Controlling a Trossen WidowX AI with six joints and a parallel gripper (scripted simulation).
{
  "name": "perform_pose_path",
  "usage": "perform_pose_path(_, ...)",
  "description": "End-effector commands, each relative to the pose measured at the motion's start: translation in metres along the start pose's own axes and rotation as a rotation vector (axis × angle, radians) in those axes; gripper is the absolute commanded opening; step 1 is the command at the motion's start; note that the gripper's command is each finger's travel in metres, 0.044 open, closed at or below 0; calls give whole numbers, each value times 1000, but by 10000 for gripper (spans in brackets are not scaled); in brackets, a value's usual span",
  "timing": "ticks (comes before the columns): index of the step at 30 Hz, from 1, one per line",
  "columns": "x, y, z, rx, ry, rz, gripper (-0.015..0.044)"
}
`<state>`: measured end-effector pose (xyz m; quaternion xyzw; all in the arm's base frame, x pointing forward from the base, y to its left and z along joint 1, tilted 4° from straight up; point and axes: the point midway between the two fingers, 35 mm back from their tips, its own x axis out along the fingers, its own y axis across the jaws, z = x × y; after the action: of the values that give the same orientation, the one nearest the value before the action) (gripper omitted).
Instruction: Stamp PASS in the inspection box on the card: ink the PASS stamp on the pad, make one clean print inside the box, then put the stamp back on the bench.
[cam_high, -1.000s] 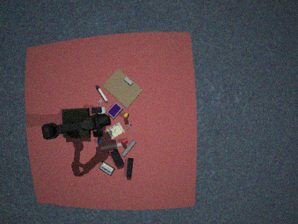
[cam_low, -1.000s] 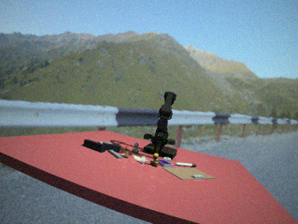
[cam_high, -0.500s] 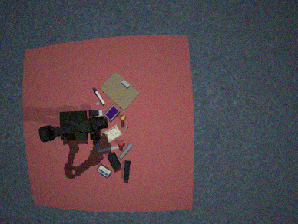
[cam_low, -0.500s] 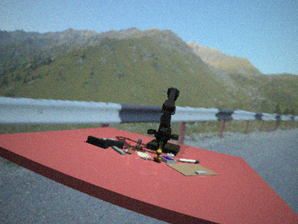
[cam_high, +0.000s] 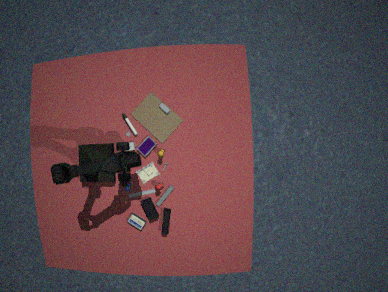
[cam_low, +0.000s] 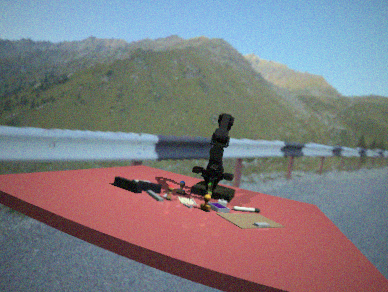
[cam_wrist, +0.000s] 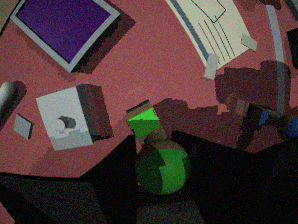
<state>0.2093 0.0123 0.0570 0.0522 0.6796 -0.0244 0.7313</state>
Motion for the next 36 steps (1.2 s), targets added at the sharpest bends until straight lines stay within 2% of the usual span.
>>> perform_pose_path(1, -3, 0, 1, -4, -3, 1, 0)
perform_pose_path(36, -20, 0, 1, -4, -3, 1, 0)
